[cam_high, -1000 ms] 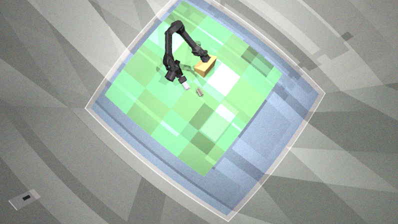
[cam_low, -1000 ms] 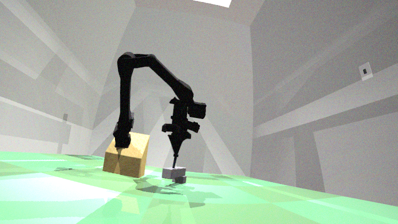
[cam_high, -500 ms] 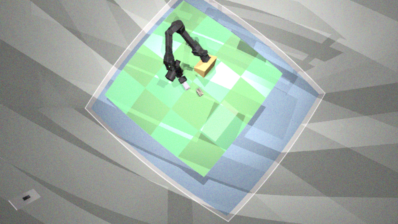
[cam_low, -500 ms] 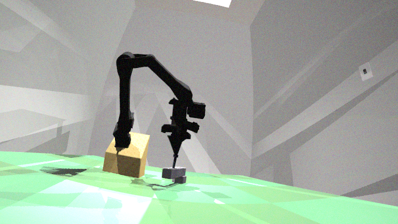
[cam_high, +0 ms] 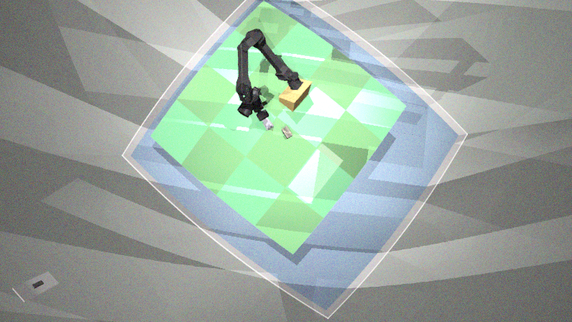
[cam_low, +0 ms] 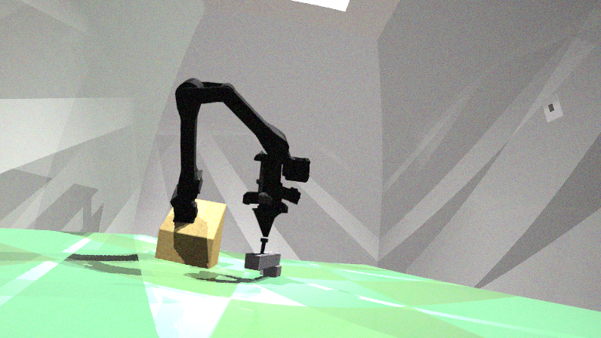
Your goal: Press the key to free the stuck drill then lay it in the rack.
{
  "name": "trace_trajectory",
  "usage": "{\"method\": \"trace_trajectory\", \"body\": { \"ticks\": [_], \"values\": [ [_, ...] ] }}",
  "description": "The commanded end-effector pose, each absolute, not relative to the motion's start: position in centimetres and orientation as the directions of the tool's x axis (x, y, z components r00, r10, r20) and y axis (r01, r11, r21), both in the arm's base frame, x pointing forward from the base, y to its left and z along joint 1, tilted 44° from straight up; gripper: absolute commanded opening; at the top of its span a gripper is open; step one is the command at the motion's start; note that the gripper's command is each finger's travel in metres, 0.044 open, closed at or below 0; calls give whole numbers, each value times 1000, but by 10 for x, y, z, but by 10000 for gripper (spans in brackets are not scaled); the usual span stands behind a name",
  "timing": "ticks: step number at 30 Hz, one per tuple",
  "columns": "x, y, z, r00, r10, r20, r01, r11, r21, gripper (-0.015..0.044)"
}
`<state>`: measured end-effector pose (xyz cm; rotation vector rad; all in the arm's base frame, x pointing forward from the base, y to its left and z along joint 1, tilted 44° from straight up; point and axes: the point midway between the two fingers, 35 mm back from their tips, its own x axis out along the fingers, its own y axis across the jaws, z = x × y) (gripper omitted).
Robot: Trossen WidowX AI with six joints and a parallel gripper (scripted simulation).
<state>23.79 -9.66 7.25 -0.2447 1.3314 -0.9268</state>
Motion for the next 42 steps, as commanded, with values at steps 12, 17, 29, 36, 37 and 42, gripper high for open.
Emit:
{"method": "trace_trajectory", "body": {
  "ticks": [12,17,29,36,37,42],
  "values": [
    [244,-55,115,-94,-687,-721,425,627,-653,315],
    [267,-52,73,-81,-687,-722,77,718,-692,440],
    [299,-28,-44,-92,-682,-726,-819,466,-334,440],
    [301,-26,-62,-89,-685,-723,-899,368,-238,440],
    [301,-26,-62,-89,-685,-723,-899,368,-238,440],
    [301,-26,-62,-89,-685,-723,-899,368,-238,440]
  ]
}}
